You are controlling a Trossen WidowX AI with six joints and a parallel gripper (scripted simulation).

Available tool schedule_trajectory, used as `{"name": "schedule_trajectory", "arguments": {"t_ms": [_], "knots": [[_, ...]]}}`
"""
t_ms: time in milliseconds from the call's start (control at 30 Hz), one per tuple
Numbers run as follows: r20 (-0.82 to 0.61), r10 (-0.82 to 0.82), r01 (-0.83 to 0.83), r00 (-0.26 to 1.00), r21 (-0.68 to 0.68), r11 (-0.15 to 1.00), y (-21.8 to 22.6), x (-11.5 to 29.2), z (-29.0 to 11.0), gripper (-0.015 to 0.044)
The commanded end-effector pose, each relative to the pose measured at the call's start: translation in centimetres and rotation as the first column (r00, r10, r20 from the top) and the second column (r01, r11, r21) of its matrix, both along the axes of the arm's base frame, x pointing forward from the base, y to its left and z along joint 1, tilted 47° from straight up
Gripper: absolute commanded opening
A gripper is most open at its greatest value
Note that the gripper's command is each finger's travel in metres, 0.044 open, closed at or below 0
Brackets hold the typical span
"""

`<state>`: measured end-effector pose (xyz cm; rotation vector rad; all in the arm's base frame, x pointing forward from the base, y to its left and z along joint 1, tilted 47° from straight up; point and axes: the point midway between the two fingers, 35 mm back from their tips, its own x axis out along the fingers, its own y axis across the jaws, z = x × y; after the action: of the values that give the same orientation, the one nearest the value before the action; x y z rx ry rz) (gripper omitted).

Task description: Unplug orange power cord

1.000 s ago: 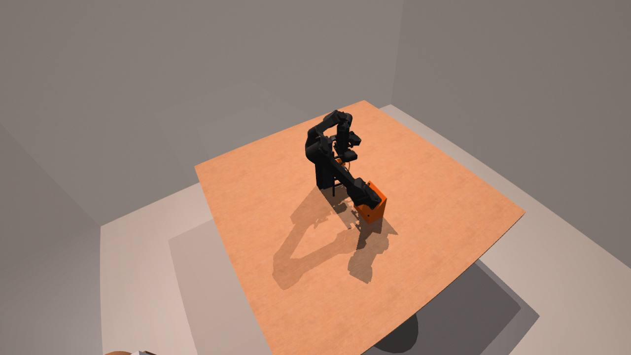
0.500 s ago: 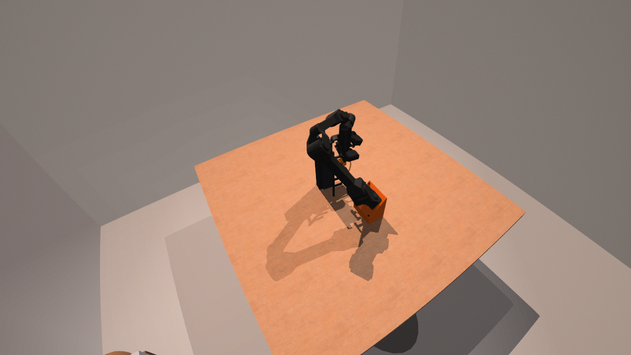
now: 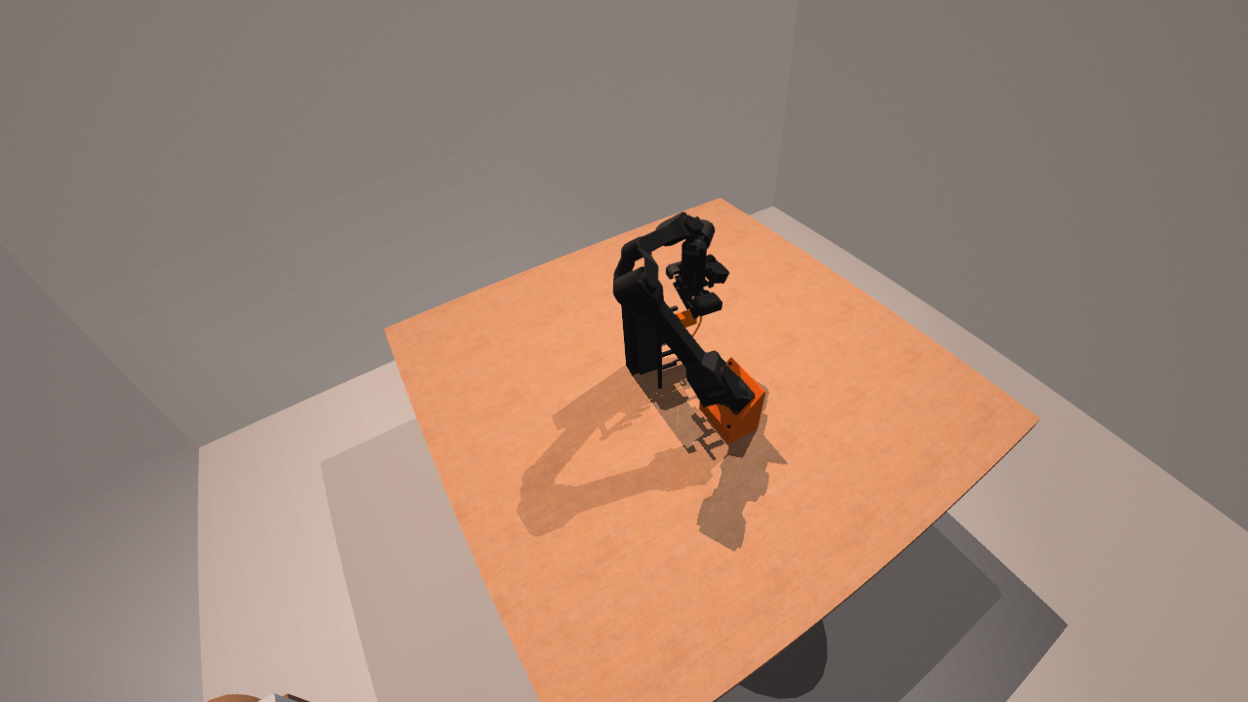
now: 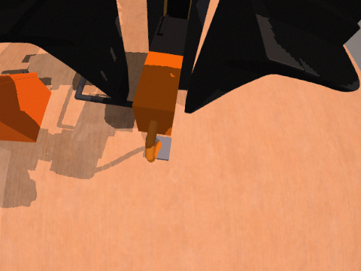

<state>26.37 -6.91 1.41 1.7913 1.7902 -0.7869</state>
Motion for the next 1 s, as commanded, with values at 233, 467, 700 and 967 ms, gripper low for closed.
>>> {"name": "schedule_trajectory", "arguments": {"t_ms": [233,467,700,967], "knots": [[0.002,-0.007,0.007,1.000,-0.004,1.000,-1.9,0.0,-1.0,0.0440],[0.003,-0.007,0.007,1.000,-0.006,1.000,-5.1,-0.4,-3.3,0.0440],[0.003,-0.007,0.007,1.000,-0.006,1.000,-5.1,-0.4,-3.3,0.0440],[0.003,-0.007,0.007,1.000,-0.006,1.000,-5.1,-0.4,-3.3,0.0440]]}}
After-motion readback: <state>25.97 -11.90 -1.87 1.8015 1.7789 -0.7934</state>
